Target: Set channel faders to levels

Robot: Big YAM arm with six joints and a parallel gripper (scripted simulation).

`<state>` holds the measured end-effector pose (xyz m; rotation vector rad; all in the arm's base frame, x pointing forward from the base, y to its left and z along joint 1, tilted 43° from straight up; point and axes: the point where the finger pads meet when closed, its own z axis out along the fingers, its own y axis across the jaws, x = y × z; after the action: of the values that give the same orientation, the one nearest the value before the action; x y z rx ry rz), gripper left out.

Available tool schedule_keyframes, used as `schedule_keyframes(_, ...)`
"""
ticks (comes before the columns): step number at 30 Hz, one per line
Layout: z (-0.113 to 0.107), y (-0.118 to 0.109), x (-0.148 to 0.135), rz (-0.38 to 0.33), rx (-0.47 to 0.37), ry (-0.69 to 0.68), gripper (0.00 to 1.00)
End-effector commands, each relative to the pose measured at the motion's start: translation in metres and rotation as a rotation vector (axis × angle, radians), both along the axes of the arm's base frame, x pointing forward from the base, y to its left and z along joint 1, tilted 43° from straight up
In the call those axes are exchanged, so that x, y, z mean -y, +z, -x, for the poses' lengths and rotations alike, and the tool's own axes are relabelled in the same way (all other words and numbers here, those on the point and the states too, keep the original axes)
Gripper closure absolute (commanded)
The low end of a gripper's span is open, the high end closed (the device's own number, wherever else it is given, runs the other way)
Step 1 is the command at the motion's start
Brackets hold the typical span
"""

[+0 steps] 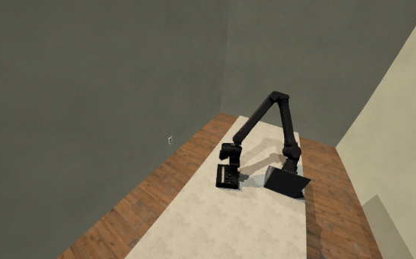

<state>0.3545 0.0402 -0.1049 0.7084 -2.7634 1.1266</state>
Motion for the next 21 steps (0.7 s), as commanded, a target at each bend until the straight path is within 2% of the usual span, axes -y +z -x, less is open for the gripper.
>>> schedule_keyframes(1,-0.023,0.008,-0.010,-0.012,0.030,0.007,1.00)
schedule_keyframes(9,-0.024,0.015,-0.012,-0.022,0.051,0.007,1.00)
schedule_keyframes(15,-0.007,0.009,-0.004,-0.010,0.026,0.008,1.00)
schedule_keyframes(21,-0.007,0.013,-0.011,-0.012,0.032,0.014,1.00)
